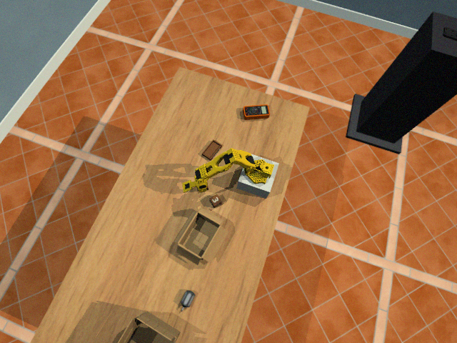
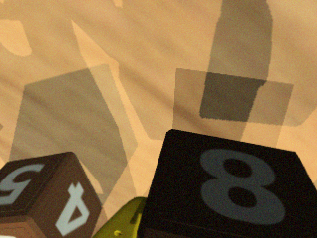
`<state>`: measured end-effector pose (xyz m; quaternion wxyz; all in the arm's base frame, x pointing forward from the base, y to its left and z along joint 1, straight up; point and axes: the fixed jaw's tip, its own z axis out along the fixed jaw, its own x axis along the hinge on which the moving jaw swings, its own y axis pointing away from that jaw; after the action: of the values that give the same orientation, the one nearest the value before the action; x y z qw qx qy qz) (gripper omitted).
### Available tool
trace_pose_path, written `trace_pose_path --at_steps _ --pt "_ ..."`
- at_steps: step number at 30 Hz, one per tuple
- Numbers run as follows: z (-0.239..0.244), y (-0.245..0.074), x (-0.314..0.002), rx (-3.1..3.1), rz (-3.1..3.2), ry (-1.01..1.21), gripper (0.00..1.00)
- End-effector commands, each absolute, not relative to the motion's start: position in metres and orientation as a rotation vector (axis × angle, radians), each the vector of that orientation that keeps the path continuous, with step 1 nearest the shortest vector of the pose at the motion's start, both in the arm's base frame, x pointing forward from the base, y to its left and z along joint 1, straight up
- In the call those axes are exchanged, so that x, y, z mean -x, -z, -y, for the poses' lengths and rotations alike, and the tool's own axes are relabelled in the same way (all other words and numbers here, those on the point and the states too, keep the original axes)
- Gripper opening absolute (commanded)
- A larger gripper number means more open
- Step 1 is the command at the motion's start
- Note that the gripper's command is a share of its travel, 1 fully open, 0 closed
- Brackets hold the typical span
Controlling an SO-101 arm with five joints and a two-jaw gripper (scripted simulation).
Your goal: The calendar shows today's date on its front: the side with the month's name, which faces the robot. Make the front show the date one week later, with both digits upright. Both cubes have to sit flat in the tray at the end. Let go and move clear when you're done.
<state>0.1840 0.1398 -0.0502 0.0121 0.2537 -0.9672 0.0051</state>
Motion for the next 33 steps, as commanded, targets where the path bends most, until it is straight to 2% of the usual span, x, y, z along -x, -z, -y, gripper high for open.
trace_pose_path --at_steps 1,33 --pt "-0.143 0.053 -0.186 -0.79 3.029 -0.007 0.0" --pt "-0.143 0.063 -0.186 -0.79 3.029 -0.007 0.0"
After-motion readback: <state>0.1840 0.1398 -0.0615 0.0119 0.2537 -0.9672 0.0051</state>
